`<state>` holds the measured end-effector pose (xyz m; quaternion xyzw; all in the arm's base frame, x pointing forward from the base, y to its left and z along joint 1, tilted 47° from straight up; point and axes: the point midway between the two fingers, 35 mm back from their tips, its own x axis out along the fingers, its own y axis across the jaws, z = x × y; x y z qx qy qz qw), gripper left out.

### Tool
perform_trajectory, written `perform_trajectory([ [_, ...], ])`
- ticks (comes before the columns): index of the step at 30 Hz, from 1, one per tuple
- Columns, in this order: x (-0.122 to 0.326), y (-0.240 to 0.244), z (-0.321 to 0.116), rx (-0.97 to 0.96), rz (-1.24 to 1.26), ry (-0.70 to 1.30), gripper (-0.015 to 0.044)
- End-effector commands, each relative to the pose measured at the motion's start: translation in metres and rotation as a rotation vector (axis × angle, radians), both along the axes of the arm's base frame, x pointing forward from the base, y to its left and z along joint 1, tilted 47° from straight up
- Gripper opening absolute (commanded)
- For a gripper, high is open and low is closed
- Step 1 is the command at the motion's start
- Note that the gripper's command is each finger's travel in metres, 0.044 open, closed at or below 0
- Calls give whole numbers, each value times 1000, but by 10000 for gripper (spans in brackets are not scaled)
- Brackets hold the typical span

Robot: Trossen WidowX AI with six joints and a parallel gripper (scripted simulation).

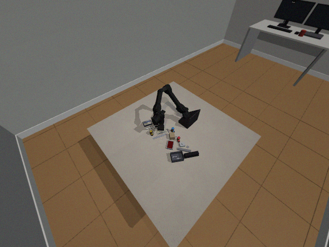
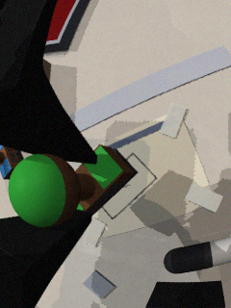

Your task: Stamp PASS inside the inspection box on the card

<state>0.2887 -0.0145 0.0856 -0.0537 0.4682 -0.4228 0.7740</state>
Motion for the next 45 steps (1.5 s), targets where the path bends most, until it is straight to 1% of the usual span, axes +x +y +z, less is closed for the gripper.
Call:
perform_trajectory([
  [1, 0, -3, -2, -6, 2, 1, 0],
  [45, 4, -23, -19, -11, 5, 0, 0],
])
